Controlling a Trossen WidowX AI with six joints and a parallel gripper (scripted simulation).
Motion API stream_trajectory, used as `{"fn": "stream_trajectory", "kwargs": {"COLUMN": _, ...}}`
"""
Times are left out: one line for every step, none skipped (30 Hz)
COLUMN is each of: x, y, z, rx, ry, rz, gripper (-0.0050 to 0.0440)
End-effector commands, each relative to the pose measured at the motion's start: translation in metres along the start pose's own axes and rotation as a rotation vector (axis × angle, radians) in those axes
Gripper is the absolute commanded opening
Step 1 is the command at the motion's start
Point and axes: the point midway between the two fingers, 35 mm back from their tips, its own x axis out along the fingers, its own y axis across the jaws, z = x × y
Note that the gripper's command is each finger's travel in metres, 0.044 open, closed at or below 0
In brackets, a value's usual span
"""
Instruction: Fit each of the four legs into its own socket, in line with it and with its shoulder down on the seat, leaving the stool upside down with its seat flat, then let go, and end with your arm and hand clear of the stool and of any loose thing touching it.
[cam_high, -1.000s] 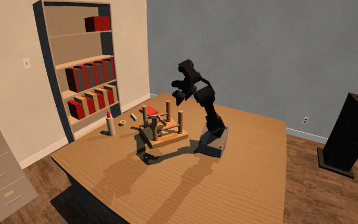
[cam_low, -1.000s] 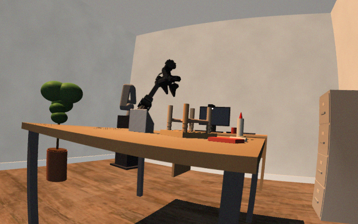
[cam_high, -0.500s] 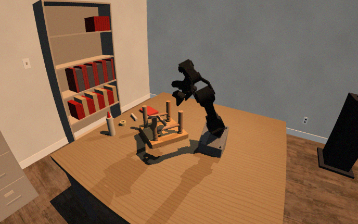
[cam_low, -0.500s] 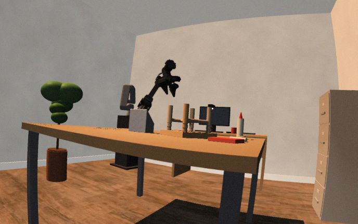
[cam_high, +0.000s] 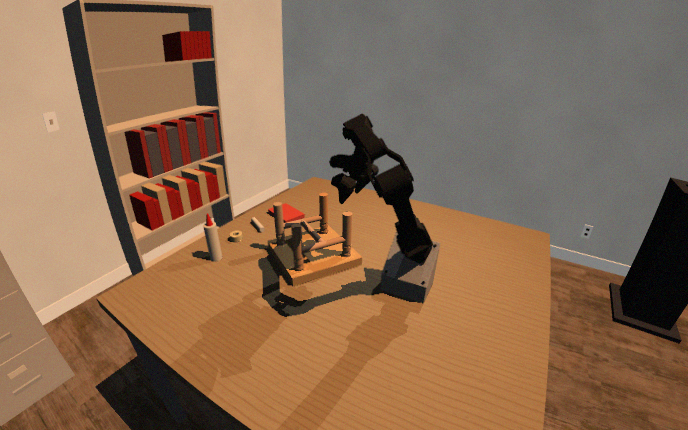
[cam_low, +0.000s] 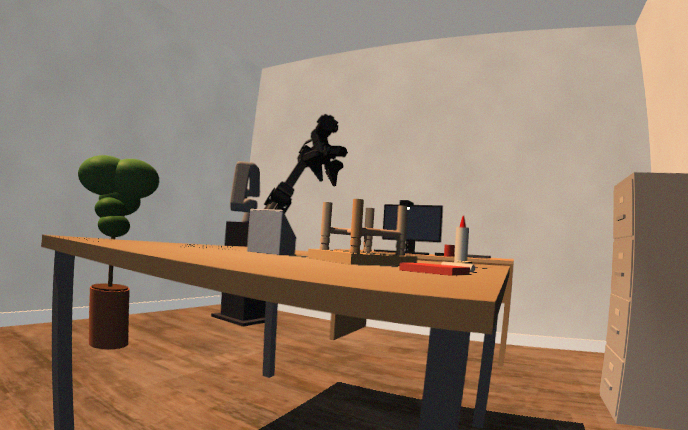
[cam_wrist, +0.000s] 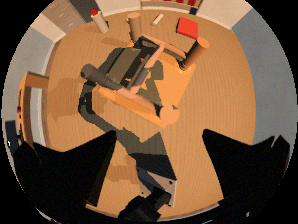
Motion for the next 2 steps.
{"fn": "stream_trajectory", "kwargs": {"x": 0.0006, "y": 0.0002, "z": -0.0002, "rx": 0.003, "ry": -0.001, "rz": 0.002, "gripper": 0.0440}}
{"fn": "stream_trajectory", "kwargs": {"x": 0.0006, "y": 0.0002, "z": -0.0002, "rx": 0.003, "ry": -0.001, "rz": 0.002, "gripper": 0.0440}}
